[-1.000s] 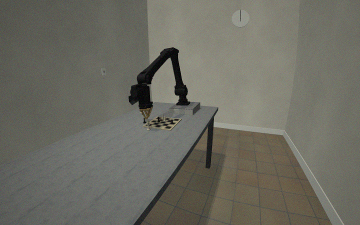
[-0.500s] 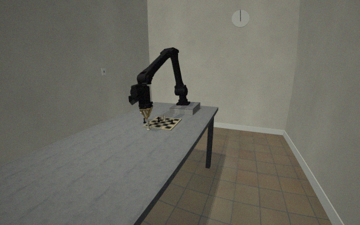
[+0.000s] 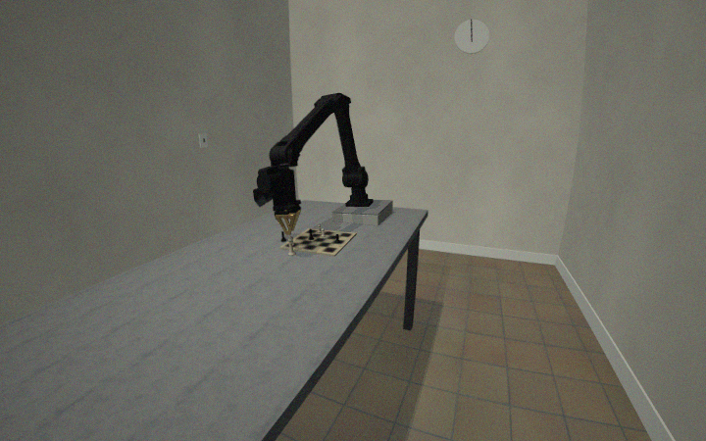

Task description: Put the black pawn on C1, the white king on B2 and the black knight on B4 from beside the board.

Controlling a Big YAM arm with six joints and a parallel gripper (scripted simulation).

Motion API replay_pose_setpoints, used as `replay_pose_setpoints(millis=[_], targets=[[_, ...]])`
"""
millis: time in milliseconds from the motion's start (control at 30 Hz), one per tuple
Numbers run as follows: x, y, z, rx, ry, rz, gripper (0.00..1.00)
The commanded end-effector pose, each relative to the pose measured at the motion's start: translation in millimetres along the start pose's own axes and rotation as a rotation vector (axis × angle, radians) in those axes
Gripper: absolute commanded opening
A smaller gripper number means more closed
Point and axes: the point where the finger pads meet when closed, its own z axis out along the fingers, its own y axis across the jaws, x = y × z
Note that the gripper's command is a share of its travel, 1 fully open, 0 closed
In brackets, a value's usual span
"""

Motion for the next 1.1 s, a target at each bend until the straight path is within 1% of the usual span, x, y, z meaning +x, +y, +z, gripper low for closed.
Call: replay_pose_setpoints(millis=[0, 67, 1067], targets=[[2.4, 7.2, 2.9, -0.007, -0.008, 0.005, 0.39], [-0.2, 5.1, 3.2, -0.003, -0.007, 0.01, 0.39], [-0.2, 5.1, 3.2, -0.003, -0.007, 0.011, 0.39]])
